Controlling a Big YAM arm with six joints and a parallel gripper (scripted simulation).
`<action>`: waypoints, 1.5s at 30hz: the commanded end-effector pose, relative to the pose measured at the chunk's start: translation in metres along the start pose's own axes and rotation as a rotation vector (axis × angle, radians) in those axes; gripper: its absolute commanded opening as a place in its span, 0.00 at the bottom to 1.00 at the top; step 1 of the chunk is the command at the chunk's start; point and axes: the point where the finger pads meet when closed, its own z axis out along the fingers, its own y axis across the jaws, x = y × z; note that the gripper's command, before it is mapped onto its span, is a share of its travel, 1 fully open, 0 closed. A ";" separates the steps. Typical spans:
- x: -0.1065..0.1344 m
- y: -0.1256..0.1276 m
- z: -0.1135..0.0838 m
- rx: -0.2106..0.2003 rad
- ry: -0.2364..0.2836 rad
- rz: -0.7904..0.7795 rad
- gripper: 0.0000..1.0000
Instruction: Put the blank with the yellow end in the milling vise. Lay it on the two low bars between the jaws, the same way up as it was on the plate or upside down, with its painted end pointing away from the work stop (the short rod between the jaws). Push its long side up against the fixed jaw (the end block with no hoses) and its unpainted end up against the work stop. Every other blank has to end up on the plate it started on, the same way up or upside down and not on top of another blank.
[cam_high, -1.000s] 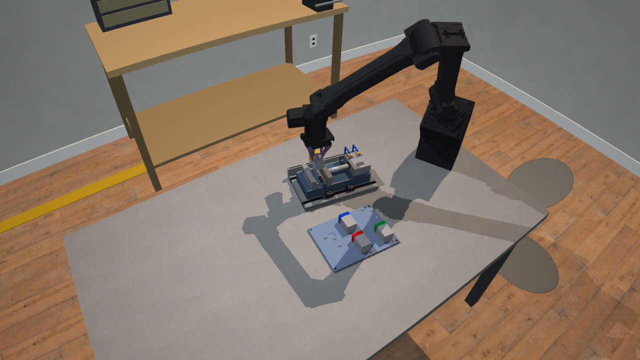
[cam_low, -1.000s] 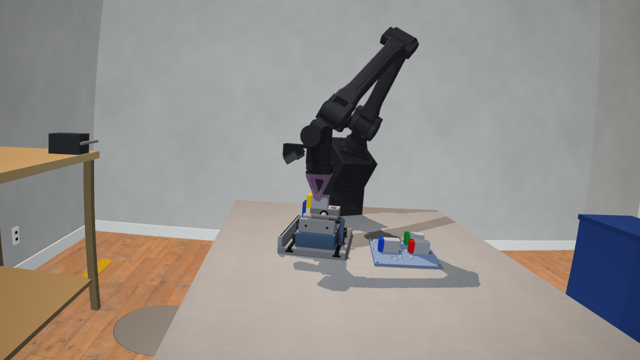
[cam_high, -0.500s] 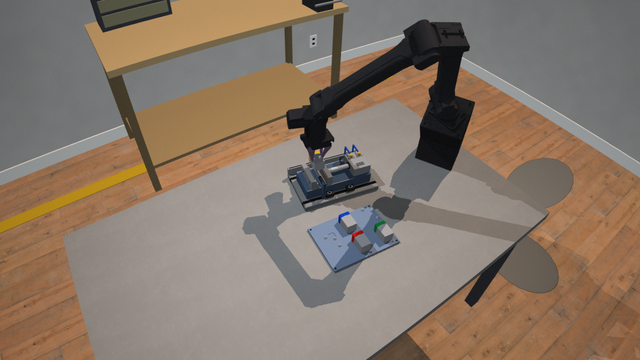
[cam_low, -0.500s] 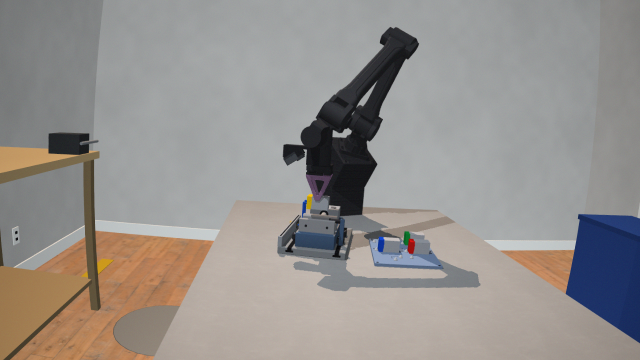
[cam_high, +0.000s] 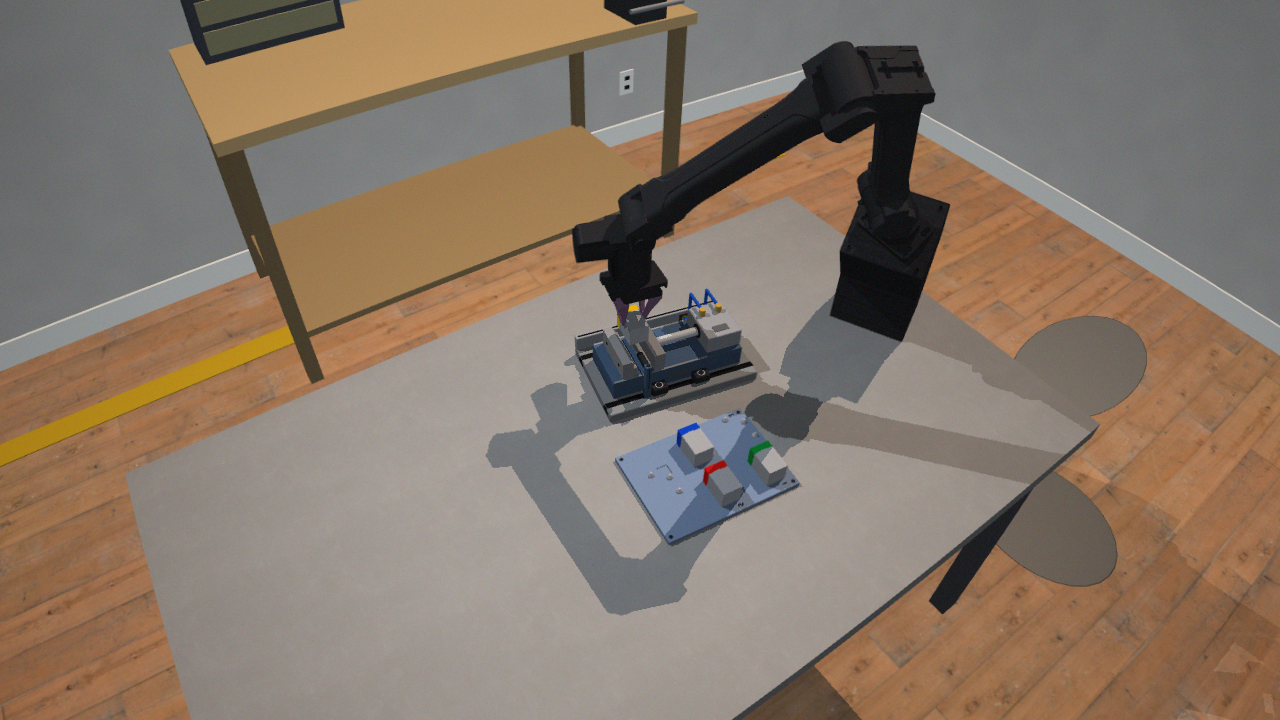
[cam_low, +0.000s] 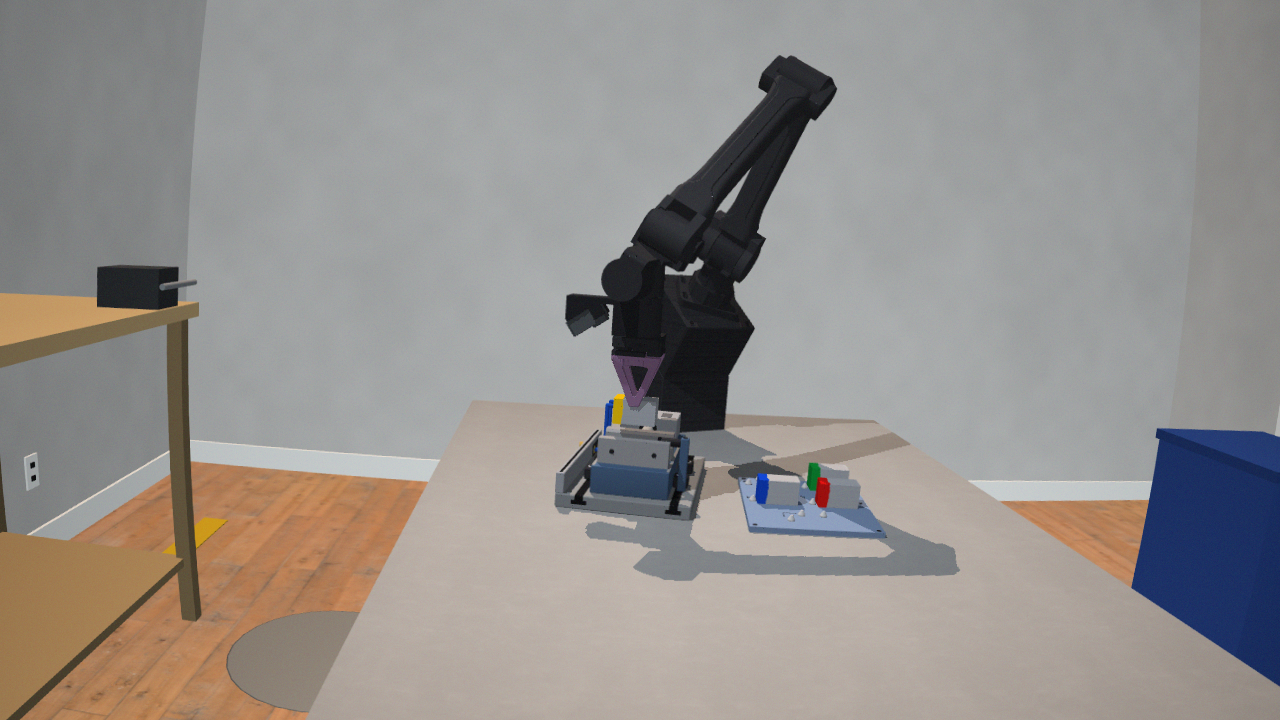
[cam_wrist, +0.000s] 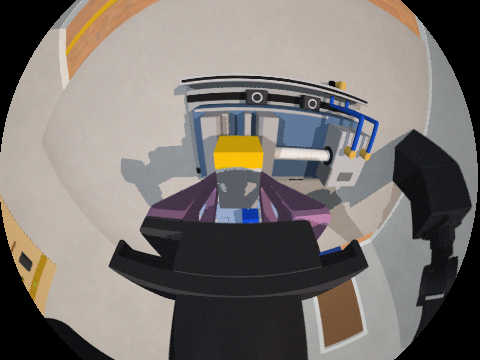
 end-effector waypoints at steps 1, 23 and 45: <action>0.000 0.011 0.005 -0.013 -0.003 -0.004 0.00; -0.001 0.010 0.011 -0.016 -0.005 -0.004 0.00; -0.001 0.009 0.011 -0.012 -0.004 -0.003 0.00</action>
